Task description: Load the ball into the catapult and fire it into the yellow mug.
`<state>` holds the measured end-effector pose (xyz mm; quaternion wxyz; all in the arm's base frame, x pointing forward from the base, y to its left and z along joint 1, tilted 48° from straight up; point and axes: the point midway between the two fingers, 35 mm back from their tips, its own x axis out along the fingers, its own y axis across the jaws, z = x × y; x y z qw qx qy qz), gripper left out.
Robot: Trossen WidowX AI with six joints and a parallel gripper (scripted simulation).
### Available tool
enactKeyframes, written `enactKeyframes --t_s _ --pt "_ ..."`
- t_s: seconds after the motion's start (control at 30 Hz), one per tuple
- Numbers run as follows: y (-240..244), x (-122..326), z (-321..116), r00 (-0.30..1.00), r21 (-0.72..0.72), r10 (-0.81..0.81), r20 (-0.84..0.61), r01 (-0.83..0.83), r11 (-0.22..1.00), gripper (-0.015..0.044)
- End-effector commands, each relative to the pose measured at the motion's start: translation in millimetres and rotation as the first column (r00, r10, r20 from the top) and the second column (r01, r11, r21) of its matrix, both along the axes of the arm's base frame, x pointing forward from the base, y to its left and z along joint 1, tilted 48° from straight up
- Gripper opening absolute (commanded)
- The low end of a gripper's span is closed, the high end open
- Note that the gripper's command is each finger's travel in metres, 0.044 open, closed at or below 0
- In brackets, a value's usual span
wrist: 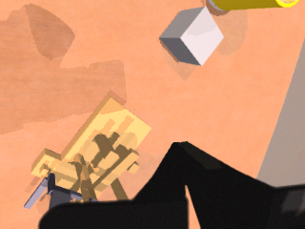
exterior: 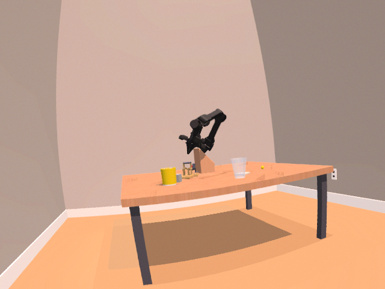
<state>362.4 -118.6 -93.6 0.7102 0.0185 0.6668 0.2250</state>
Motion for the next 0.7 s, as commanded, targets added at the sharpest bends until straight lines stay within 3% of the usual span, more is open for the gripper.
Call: enactKeyframes --t_s 0.0,0.33,0.67 --pt "17.4 -19.0 5.3 0.991 -0.017 0.134 -0.027 -0.134 0.991 0.0000" --pt "50.1 -61.0 17.6 0.911 -0.023 0.404 -0.085 -0.407 0.913 0.0000" --pt "76.6 -110.9 31.9 0.728 0.008 0.671 -0.141 -0.677 0.736 0.0000"
